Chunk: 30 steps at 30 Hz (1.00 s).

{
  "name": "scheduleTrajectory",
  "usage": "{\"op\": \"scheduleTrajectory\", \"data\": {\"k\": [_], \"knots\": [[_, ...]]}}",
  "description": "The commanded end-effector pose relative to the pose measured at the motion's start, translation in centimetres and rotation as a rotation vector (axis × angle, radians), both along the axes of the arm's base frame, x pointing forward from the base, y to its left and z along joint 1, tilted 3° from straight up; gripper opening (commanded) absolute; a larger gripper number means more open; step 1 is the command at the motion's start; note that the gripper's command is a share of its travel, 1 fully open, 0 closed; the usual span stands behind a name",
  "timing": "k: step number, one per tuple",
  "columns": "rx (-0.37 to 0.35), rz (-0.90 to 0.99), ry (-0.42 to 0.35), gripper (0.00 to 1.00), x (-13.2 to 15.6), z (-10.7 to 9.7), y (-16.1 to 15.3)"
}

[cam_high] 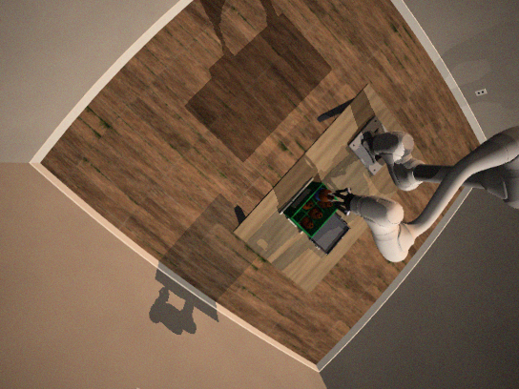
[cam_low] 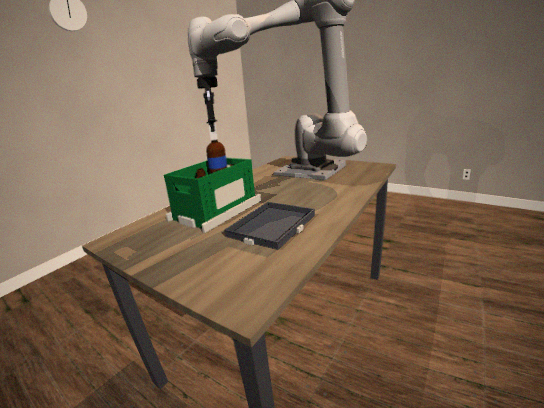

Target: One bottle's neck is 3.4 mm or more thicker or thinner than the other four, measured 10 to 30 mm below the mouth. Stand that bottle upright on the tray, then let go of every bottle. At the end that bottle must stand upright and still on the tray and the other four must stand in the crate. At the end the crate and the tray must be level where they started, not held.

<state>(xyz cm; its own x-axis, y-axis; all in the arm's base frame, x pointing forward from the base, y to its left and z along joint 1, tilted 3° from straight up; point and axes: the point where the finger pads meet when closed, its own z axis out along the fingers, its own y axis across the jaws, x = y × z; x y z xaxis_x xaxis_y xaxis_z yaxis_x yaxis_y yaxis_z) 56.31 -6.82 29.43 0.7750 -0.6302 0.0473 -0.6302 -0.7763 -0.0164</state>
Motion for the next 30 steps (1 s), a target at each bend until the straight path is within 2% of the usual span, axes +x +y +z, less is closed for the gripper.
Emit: {"op": "scheduleTrajectory", "data": {"k": [1, 30], "knots": [[0.000, 0.000, 0.000, 0.00, 0.00, 0.01, 0.00], [0.000, 0.000, 0.000, 0.00, -0.04, 0.75, 0.01]]}}
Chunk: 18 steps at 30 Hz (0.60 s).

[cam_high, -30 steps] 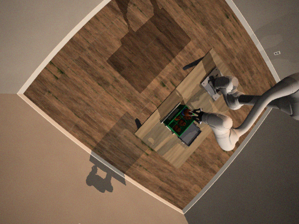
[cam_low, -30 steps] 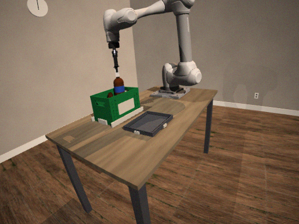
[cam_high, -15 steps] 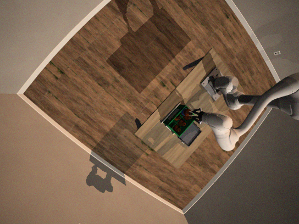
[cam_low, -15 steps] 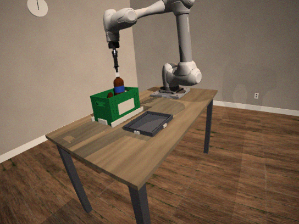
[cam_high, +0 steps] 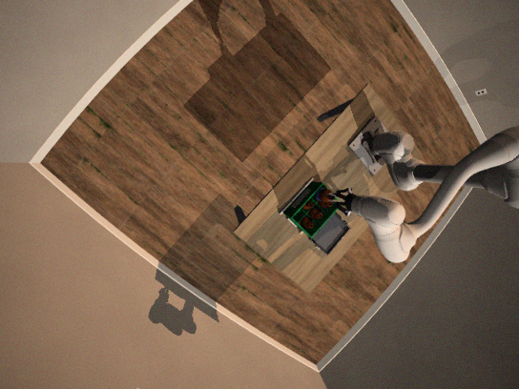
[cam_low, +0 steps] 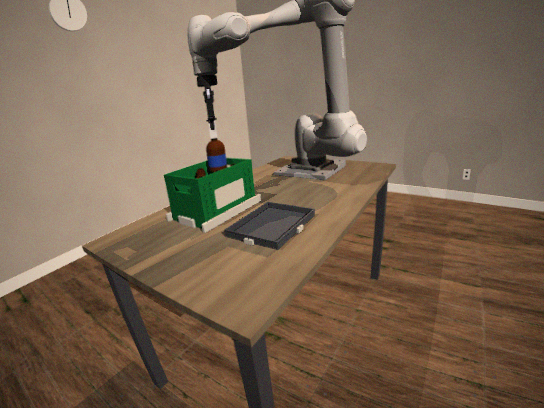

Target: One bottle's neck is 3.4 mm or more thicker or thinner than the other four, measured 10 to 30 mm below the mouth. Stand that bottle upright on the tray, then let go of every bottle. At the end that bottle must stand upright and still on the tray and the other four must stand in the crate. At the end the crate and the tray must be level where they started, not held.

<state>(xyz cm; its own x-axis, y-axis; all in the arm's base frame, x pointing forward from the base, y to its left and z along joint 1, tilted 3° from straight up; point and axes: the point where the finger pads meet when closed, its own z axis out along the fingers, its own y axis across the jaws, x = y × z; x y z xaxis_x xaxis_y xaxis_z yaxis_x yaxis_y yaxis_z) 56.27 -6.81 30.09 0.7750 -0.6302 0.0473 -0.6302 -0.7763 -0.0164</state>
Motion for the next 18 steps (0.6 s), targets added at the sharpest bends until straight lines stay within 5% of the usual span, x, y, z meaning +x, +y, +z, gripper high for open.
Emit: {"op": "scheduleTrajectory", "data": {"k": [1, 18], "knots": [[0.000, 0.000, 0.000, 0.00, 0.0, 0.1, 0.0], [0.000, 0.000, 0.000, 0.00, -0.1, 1.8, 0.0]]}}
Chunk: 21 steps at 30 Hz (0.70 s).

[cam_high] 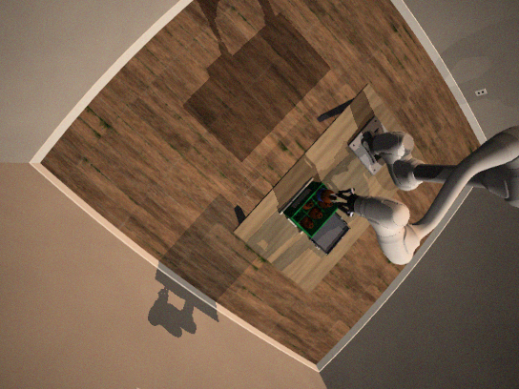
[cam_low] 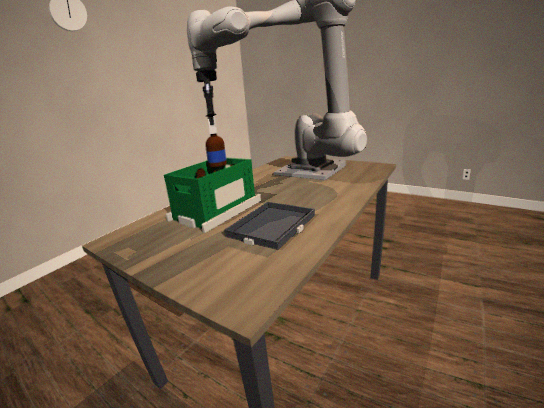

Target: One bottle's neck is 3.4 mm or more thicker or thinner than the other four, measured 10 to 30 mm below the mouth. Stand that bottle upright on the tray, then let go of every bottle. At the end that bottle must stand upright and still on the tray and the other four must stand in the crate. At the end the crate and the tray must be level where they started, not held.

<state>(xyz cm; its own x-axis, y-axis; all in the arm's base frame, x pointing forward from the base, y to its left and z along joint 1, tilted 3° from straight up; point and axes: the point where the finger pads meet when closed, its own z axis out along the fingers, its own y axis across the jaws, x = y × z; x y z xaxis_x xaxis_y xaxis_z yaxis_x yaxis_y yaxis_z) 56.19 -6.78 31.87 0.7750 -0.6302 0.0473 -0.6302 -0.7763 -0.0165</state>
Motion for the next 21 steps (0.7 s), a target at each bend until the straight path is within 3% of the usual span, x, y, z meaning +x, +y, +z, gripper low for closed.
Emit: {"op": "scheduleTrajectory", "data": {"k": [1, 21], "knots": [[0.000, 0.000, 0.000, 0.00, 0.0, 0.2, 0.0], [0.000, 0.000, 0.000, 0.00, -0.1, 1.5, 0.0]]}}
